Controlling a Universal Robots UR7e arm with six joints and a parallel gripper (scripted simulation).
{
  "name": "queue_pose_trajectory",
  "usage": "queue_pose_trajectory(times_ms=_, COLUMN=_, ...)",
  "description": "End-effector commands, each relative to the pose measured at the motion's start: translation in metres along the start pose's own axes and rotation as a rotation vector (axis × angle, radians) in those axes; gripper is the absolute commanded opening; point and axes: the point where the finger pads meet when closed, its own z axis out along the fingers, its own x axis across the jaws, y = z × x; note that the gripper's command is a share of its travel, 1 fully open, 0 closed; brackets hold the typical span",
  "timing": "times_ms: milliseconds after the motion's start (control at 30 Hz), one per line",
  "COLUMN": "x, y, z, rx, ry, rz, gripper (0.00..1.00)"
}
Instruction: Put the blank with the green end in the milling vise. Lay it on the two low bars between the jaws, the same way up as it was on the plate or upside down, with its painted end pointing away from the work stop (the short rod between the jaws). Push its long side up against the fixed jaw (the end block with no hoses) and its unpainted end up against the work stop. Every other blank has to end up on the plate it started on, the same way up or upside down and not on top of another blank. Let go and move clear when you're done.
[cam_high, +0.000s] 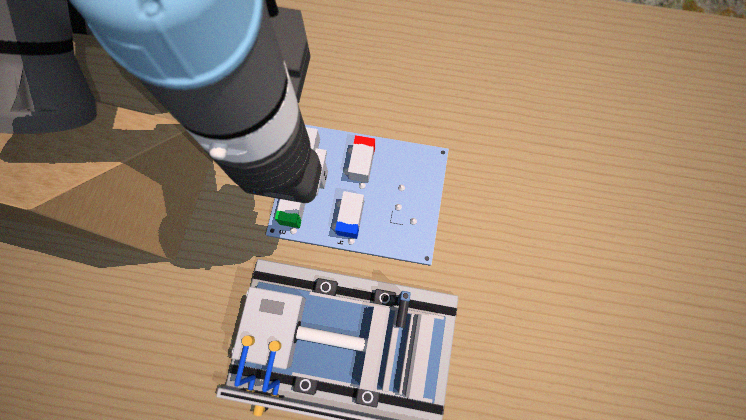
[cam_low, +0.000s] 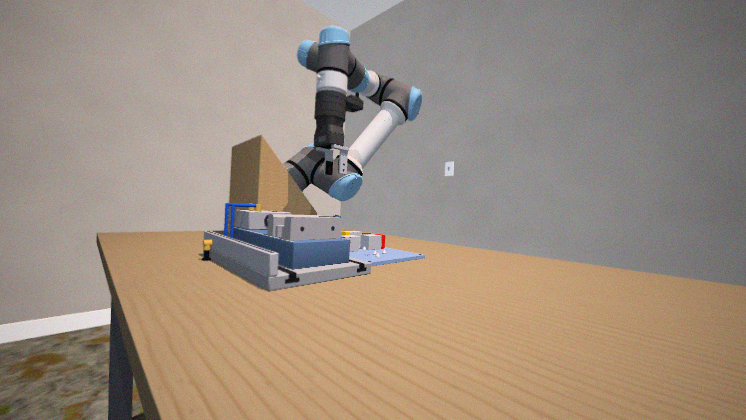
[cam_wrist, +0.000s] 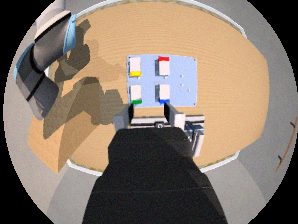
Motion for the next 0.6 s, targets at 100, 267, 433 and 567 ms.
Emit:
queue_pose_trajectory(times_ms=100, x=0.0001, y=0.0003, z=-0.0044, rx=-0.001, ry=0.001, rz=0.0, gripper=1.0)
queue_pose_trajectory(times_ms=267, x=0.0001, y=0.0003, z=-0.0044, rx=-0.001, ry=0.001, rz=0.0, gripper=1.0)
queue_pose_trajectory(times_ms=433, x=0.0001, y=0.0003, z=-0.0044, rx=-0.001, ry=0.001, rz=0.0, gripper=1.0)
queue_pose_trajectory(times_ms=567, x=0.0001, y=0.0003, z=-0.0056, rx=-0.001, ry=0.001, rz=0.0, gripper=1.0)
